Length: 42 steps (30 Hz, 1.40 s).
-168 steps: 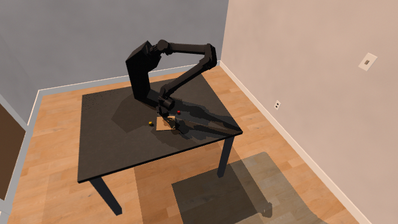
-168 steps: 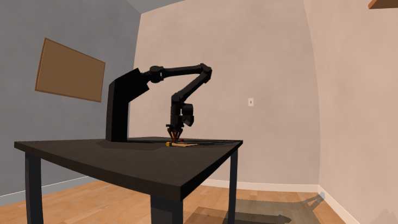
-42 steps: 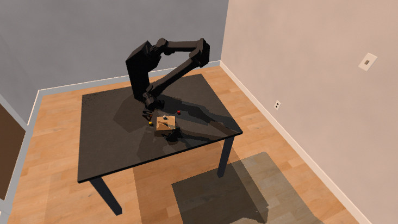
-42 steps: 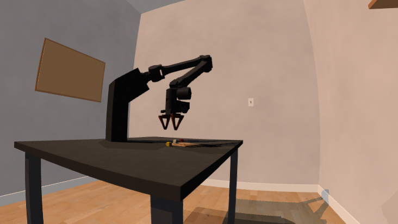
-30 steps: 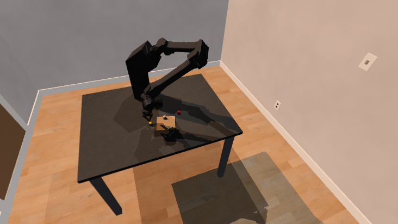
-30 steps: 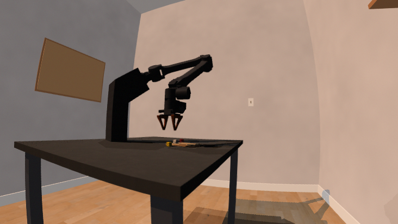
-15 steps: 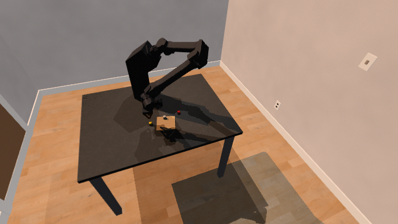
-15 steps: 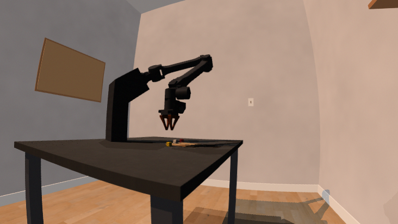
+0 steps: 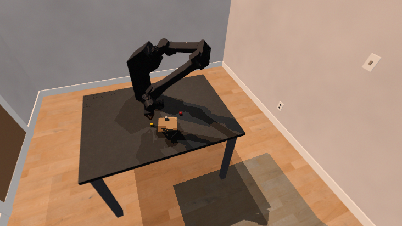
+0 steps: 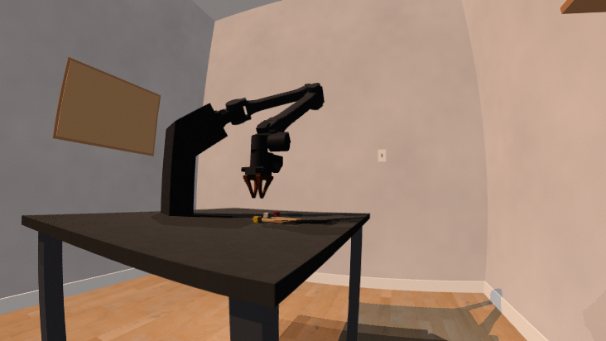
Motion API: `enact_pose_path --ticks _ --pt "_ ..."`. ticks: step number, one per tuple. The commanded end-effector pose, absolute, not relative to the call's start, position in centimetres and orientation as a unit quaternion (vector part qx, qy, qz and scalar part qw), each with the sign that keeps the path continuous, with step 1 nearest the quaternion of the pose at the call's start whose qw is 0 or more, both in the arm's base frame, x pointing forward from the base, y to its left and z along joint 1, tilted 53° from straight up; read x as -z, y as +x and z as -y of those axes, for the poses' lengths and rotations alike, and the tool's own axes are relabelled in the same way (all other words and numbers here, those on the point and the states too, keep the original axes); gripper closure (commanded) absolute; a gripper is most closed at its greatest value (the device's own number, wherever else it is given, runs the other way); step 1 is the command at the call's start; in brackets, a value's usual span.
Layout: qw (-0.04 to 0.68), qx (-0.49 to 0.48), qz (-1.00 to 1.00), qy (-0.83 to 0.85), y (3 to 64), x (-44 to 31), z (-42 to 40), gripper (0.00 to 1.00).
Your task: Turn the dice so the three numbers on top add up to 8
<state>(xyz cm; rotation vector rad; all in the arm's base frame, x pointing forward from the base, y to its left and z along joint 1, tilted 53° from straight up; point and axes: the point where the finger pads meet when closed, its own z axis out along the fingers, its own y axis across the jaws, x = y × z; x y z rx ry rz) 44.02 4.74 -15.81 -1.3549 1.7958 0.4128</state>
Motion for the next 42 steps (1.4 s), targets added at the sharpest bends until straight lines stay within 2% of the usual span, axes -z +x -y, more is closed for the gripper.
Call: enact_pose_path --ticks 1,42 --pt "0.418 -0.16 -0.716 -0.536 44.3 15.5 -4.0 0.66" --pt "0.415 -0.166 -0.713 -0.54 45.6 18.2 -7.5 0.66"
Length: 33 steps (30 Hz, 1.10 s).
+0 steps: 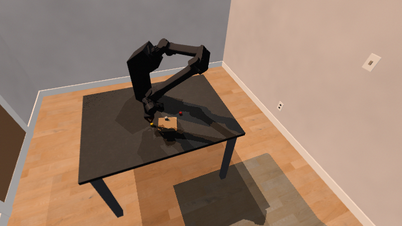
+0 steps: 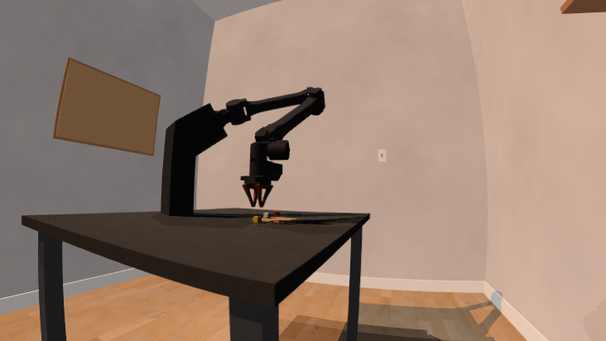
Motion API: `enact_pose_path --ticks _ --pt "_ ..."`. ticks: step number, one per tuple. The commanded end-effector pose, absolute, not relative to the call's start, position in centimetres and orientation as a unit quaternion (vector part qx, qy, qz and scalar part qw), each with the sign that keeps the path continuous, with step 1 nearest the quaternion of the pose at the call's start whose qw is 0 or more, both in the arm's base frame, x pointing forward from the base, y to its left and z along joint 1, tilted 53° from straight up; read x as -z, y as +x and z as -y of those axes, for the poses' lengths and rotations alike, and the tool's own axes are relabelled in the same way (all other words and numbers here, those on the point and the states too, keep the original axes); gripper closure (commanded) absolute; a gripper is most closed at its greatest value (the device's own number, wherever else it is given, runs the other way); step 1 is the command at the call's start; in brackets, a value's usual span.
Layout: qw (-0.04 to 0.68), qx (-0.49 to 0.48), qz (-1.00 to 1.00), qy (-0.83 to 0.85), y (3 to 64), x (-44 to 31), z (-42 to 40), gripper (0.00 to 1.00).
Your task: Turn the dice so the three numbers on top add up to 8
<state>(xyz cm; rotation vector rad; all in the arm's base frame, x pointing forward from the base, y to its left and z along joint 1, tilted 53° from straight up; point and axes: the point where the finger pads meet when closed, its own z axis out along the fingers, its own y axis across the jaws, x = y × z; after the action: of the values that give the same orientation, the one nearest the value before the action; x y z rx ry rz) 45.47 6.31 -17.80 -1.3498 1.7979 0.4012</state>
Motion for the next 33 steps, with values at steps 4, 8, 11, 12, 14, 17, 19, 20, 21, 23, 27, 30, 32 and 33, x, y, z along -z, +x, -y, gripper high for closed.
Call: enact_pose_path --ticks 4,8,11,12,14,17,19,20,21,23,27,30,32,33 --pt "0.415 -0.166 -0.713 -0.54 45.7 18.3 -7.7 0.66" --pt "0.415 -0.166 -0.713 -0.54 45.9 18.7 -8.0 0.66" --pt "0.415 -0.166 -0.713 -0.54 46.0 18.8 -8.2 0.66" --pt "0.415 -0.166 -0.713 -0.54 46.1 18.9 -8.3 0.66" --pt "0.415 -0.166 -0.713 -0.54 46.1 19.0 -8.4 0.66" --pt "0.415 -0.167 -0.713 -0.54 46.2 19.1 -8.5 0.66" --pt "0.417 -0.165 -0.712 -0.54 46.4 18.9 -8.6 0.66" --pt "0.417 -0.165 -0.712 -0.54 46.4 18.9 -8.6 0.66" --pt "0.417 -0.165 -0.712 -0.54 46.4 18.9 -8.6 0.66" --pt "0.414 -0.167 -0.713 -0.541 46.2 19.1 -8.6 0.66" --pt "0.414 -0.167 -0.713 -0.541 46.2 19.1 -8.6 0.66" --pt "0.415 -0.166 -0.712 -0.541 46.2 19.0 -8.6 0.66" --pt "0.415 -0.166 -0.712 -0.541 46.2 19.0 -8.6 0.66" --pt "0.415 -0.166 -0.712 -0.541 46.2 19.0 -8.6 0.66"
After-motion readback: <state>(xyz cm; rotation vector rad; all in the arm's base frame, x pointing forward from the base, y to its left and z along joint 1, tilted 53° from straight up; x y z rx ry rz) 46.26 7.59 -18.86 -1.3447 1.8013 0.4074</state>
